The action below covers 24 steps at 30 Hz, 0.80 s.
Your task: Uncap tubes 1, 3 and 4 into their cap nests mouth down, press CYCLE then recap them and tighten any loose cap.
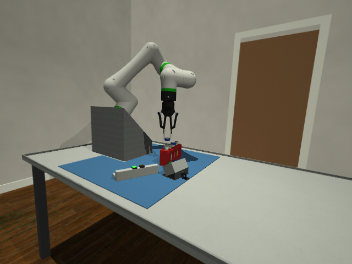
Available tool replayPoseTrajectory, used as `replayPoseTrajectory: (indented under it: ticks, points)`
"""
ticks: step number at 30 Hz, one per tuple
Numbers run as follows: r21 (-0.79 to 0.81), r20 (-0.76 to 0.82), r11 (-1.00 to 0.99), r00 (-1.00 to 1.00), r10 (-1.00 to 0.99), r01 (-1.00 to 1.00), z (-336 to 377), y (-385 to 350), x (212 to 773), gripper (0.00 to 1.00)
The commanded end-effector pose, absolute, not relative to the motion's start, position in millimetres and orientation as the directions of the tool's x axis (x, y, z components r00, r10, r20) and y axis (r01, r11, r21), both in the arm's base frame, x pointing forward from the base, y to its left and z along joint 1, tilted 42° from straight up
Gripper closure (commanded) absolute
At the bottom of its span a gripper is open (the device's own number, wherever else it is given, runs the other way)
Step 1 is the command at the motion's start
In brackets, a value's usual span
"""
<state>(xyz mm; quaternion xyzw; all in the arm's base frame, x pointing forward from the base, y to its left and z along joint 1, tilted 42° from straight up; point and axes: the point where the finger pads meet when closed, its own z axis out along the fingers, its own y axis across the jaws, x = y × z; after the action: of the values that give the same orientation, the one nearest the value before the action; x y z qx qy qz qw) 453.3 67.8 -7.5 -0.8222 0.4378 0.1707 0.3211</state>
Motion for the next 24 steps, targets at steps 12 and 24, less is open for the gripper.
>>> replayPoseTrajectory:
  ticks: [12, 24]
  points:
    - [-0.377, -0.560, -0.410, 0.557, -0.613, -0.830, 57.7, 138.0, 448.3, 1.00]
    - [-0.377, -0.560, -0.410, 0.557, -0.613, -0.830, 67.4, 157.4, 447.0, 1.00]
